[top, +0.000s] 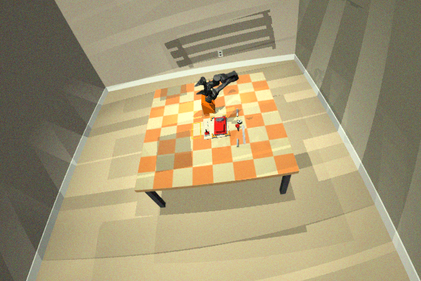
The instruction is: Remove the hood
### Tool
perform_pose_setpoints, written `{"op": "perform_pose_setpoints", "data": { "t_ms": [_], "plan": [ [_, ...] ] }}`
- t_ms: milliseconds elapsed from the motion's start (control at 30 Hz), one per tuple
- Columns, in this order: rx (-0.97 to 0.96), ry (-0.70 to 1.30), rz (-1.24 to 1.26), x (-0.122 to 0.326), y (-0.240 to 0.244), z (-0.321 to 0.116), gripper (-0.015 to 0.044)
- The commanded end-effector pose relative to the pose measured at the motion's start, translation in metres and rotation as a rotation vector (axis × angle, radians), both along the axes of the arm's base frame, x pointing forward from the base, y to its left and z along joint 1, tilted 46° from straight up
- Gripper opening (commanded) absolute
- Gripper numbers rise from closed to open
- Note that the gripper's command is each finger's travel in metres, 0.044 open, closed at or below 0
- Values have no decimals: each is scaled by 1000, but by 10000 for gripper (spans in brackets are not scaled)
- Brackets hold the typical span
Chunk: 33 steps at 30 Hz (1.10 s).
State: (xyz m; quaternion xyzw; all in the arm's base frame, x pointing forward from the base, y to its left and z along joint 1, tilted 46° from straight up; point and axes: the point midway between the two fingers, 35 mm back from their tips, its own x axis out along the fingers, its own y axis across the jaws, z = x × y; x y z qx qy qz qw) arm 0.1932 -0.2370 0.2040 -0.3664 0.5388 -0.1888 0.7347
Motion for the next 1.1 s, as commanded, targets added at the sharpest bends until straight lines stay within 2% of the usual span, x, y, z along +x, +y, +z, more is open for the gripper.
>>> {"op": "perform_pose_setpoints", "data": {
  "t_ms": [0, 367, 733, 833, 1067],
  "plan": [
    [193, -32, 86, 35, 24, -18, 440],
    [871, 11, 148, 106, 127, -63, 440],
    [1531, 302, -114, 139, 245, -82, 440],
    [1604, 356, -176, 142, 259, -83, 440],
    [1604, 356, -176, 143, 257, -85, 440]
  ]
}}
